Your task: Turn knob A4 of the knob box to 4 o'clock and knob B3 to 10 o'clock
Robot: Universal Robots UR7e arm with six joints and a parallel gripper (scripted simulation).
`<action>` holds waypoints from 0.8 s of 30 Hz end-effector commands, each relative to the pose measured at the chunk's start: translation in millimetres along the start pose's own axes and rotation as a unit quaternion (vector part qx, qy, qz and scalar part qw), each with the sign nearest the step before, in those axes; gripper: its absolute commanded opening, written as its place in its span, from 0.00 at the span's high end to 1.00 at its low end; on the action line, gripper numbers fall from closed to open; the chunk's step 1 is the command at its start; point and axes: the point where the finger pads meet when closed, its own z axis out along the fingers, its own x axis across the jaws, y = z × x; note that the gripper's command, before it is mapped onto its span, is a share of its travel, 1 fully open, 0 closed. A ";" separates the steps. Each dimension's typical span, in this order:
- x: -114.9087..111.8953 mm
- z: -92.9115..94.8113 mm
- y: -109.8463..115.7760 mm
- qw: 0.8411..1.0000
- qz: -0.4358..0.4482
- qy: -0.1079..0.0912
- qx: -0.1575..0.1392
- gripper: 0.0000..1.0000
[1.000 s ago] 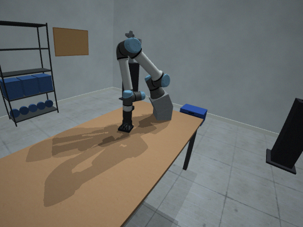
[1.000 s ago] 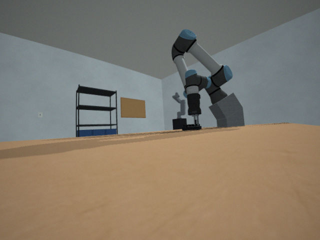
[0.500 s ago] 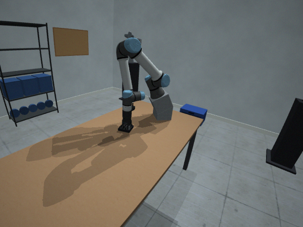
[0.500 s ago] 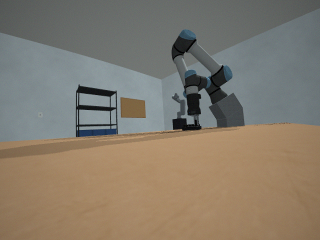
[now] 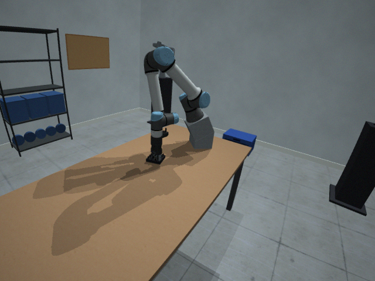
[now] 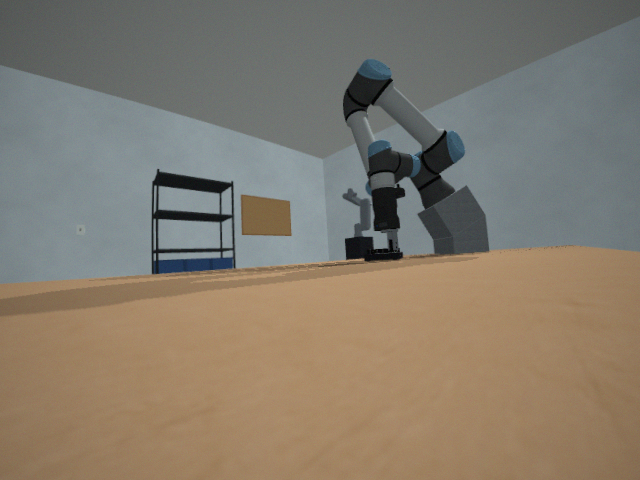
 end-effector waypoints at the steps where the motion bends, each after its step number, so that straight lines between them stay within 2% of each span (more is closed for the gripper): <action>1: 0.0 -0.4 0.4 0.999 0.048 -0.001 0.000 0.70; 12: 0.0 -0.4 0.4 0.989 0.151 0.000 0.000 0.70; 24: 0.0 -0.4 0.4 0.958 0.288 0.000 0.000 0.70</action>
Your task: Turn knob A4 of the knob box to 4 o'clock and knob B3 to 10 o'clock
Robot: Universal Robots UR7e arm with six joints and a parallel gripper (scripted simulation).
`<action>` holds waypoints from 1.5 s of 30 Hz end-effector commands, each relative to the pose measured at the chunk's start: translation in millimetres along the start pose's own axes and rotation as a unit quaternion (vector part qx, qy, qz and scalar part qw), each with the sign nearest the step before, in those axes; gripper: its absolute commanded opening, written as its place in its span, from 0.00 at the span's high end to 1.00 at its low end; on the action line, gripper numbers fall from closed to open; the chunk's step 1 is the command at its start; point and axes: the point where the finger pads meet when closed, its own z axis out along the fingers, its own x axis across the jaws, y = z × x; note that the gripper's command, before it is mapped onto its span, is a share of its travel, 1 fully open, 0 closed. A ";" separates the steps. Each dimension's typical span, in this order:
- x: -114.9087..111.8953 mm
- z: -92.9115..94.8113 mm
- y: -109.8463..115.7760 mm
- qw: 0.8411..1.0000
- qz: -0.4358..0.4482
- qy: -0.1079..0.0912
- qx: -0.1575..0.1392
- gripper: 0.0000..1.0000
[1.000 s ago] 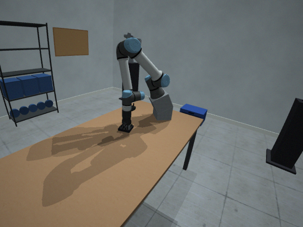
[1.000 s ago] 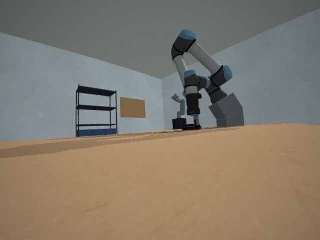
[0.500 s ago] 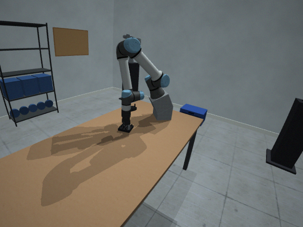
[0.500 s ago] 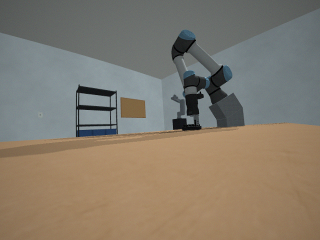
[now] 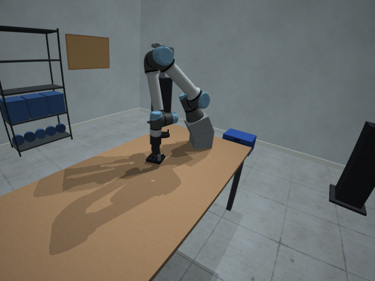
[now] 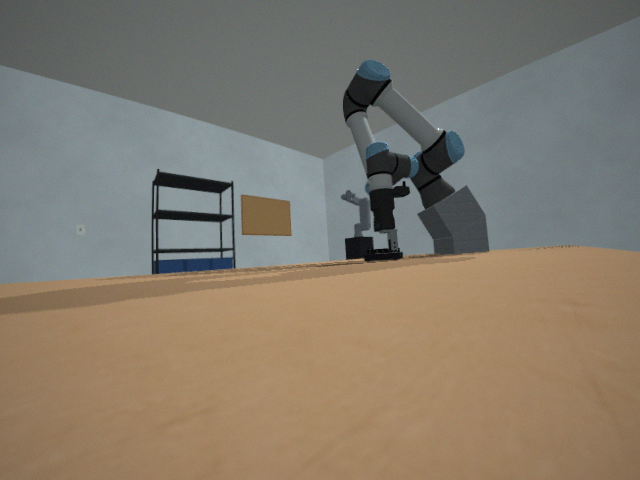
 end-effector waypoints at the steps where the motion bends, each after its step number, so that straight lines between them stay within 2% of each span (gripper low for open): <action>1: 0.2 -0.4 0.4 0.999 0.054 -0.001 -0.001 0.70; 18: 0.2 -0.4 0.4 0.981 0.195 -0.001 -0.001 0.70; 35: 0.2 -0.4 0.4 0.962 0.273 -0.001 -0.001 0.70; 45: 0.2 -0.4 0.4 0.957 0.289 -0.001 -0.001 0.70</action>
